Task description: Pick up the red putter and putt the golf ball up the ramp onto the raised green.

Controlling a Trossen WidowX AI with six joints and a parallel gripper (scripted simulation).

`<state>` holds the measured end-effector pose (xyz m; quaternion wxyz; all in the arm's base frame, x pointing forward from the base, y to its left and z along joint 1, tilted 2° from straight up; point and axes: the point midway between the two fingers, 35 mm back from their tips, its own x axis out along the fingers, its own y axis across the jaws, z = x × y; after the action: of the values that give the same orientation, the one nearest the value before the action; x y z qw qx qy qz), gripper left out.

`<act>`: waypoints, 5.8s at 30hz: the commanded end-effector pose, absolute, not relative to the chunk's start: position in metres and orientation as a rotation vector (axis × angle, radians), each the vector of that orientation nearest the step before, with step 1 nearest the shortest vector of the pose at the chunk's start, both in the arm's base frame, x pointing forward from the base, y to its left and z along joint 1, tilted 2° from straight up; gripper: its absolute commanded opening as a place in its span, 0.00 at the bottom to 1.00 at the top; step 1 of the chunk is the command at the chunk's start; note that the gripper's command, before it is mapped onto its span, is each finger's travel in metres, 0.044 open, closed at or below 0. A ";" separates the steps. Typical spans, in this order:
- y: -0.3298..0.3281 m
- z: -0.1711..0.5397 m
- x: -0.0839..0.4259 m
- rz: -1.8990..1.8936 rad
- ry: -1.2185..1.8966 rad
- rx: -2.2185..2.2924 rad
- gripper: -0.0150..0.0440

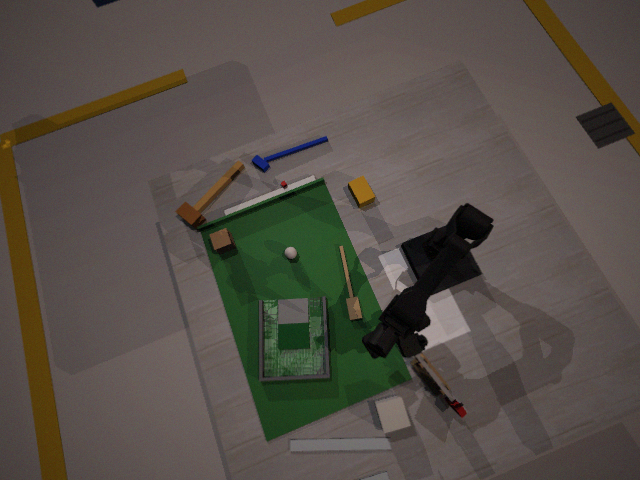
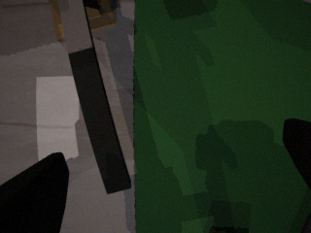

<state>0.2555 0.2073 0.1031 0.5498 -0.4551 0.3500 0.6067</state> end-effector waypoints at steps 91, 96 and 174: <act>0.217 0.116 0.226 1.567 0.879 -1.149 0.25; 0.216 0.125 0.225 1.568 0.879 -1.149 0.25; -0.159 0.134 0.228 -0.260 1.569 0.239 0.25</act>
<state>0.2289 -0.1574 0.1338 0.6926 0.1046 0.7053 -0.1095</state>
